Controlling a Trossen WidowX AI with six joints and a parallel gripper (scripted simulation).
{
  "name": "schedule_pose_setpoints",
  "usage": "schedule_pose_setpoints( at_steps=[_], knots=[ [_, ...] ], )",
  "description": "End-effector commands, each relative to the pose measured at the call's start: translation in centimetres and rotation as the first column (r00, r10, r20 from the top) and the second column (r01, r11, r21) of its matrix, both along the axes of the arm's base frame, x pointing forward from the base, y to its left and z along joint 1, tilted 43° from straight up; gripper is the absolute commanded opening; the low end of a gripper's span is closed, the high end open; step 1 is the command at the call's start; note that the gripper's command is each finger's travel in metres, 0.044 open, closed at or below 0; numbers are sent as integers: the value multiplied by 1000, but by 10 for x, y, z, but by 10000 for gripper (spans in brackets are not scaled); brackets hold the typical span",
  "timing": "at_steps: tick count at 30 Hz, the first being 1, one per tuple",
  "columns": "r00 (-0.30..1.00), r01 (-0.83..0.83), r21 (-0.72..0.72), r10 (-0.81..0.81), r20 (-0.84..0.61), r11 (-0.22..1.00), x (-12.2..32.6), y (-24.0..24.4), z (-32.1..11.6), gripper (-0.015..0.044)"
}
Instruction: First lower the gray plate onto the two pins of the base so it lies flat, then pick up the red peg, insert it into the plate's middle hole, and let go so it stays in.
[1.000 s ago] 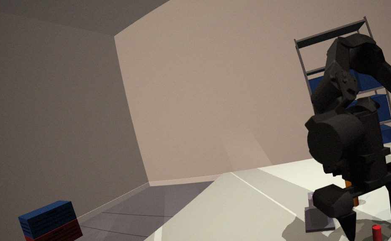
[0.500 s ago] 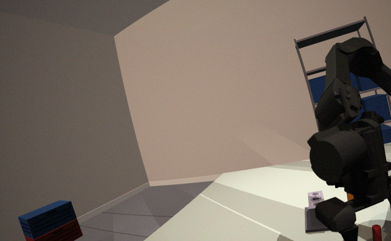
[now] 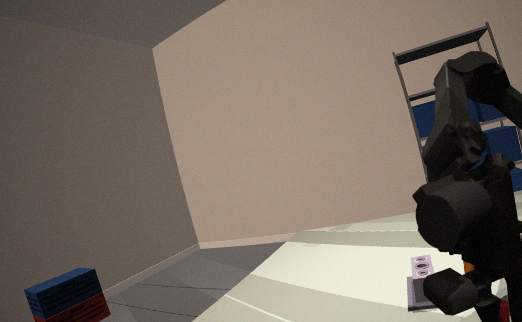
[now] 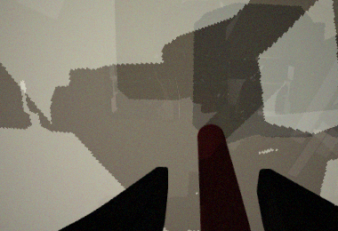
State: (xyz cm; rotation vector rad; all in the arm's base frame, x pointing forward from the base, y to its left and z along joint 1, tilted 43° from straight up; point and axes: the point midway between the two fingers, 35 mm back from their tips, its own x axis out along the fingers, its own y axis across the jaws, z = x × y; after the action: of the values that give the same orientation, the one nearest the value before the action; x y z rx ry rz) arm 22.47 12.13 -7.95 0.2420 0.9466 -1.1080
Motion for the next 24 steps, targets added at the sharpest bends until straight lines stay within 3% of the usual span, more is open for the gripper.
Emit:
schedule_pose_setpoints(
  at_steps=[1,8,24],
  knots=[
    [1000,-4,-6,4,-4,1000,-1,-2,0,46],
    [1000,-4,-6,4,-4,1000,-1,-2,0,0],
    [1000,-5,-2,5,-5,1000,-2,24,23,0]
  ],
)
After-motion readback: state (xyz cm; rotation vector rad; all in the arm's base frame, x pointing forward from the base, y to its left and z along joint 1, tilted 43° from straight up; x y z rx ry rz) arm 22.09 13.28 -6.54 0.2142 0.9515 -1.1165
